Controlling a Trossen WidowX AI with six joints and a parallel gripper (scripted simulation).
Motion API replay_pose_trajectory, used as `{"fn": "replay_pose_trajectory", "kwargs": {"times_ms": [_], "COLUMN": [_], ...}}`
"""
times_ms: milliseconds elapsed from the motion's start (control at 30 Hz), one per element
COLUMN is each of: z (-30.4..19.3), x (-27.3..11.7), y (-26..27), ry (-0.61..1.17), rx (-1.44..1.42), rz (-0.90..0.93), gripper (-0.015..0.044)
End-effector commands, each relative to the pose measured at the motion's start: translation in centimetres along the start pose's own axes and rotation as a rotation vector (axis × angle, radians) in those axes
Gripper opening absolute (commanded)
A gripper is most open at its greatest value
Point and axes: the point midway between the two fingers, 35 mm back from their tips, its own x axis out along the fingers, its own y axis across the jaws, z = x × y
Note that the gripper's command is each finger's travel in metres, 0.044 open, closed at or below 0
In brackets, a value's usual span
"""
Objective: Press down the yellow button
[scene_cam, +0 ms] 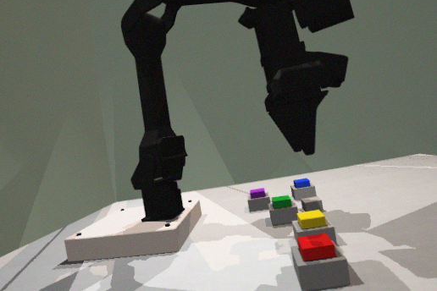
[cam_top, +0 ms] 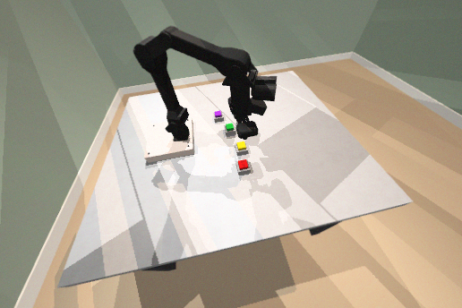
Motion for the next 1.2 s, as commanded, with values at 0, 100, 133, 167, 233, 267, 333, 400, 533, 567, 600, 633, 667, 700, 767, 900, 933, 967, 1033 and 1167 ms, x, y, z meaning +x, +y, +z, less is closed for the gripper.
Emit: {"fn": "replay_pose_trajectory", "kwargs": {"times_ms": [0, 100, 133, 167, 233, 267, 333, 400, 533, 567, 600, 633, 667, 700, 767, 900, 933, 967, 1033, 1167], "z": [-0.3, -0.6, -0.6, -0.6, -0.6, -0.6, -0.6, -0.6, -0.6, -0.6, -0.6, -0.6, -0.6, -0.6, -0.5, -0.5, -0.6, -0.6, -0.6, -0.6], "x": [3.6, 5.9, 5.9, 5.9, 5.9, 5.9, 5.9, 5.9, 5.9, 5.9, 5.9, 5.9, 5.9, 6.0, 6.3, 7.0, 7.1, 7.3, 7.6, 8.3], "y": [0.2, 0.3, 0.3, 0.3, 0.3, 0.3, 0.3, 0.3, 0.3, 0.3, 0.3, 0.3, 0.3, 0.3, 0.3, 0.3, 0.3, 0.3, 0.3, 0.3], "ry": [0.027, 0.027, 0.027, 0.027, 0.027, 0.027, 0.027, 0.027, 0.027, 0.027, 0.027, 0.027, 0.027, 0.027, 0.027, 0.027, 0.027, 0.027, 0.027, 0.027], "rx": [0.003, 0.003, 0.003, 0.003, 0.003, 0.003, 0.003, 0.003, 0.003, 0.003, 0.003, 0.003, 0.003, 0.003, 0.003, 0.003, 0.003, 0.003, 0.003, 0.003], "rz": [0.007, 0.007, 0.007, 0.007, 0.007, 0.007, 0.007, 0.007, 0.007, 0.007, 0.007, 0.007, 0.007, 0.007, 0.007, 0.007, 0.007, 0.007, 0.007, 0.007], "gripper": [0.0295, 0.0216, 0.019, 0.0164, 0.0111, 0.0085, 0.0033, 0.002, 0.002, 0.002, 0.002, 0.002, 0.002, 0.002, 0.002, 0.002, 0.002, 0.002, 0.002, 0.002]}}
